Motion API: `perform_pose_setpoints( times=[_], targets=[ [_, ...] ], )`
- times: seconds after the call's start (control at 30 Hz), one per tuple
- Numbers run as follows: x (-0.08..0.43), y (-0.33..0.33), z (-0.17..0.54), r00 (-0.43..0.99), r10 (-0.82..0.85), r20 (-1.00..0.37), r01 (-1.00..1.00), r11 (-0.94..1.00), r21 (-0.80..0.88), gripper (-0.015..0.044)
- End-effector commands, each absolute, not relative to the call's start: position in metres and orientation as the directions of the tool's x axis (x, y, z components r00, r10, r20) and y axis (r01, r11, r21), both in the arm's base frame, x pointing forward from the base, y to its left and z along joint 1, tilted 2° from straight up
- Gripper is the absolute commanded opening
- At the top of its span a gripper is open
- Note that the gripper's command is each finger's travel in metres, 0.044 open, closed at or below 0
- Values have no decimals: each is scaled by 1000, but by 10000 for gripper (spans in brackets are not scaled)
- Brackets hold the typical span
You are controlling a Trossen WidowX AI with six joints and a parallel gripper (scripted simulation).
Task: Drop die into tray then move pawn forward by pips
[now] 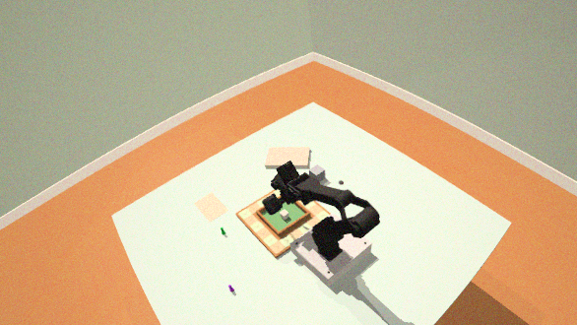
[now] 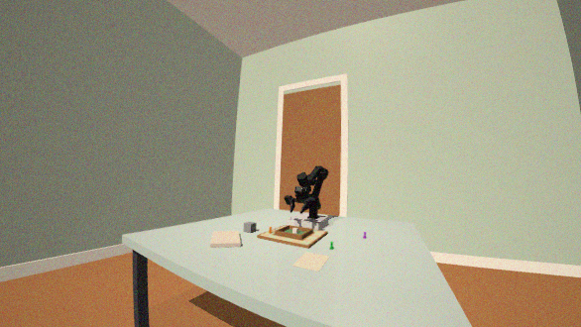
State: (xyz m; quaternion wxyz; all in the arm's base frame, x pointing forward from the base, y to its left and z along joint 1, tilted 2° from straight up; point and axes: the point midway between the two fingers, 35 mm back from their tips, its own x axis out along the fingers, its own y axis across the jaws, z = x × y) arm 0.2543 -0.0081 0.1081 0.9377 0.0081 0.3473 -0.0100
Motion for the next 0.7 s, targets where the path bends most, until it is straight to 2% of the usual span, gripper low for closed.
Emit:
perform_pose_setpoints(
  times=[0.0,0.1,0.2,0.43,0.67],
  targets=[
    [256,-9,138,783,-18,-622,30,1000,9,368],
    [256,-9,138,783,-18,-622,30,1000,9,440],
    [259,-9,135,732,-16,-681,30,1000,9,440],
    [271,-9,120,443,-5,-897,31,999,9,440],
    [280,-9,102,104,6,-995,30,1000,9,440]
  ],
)
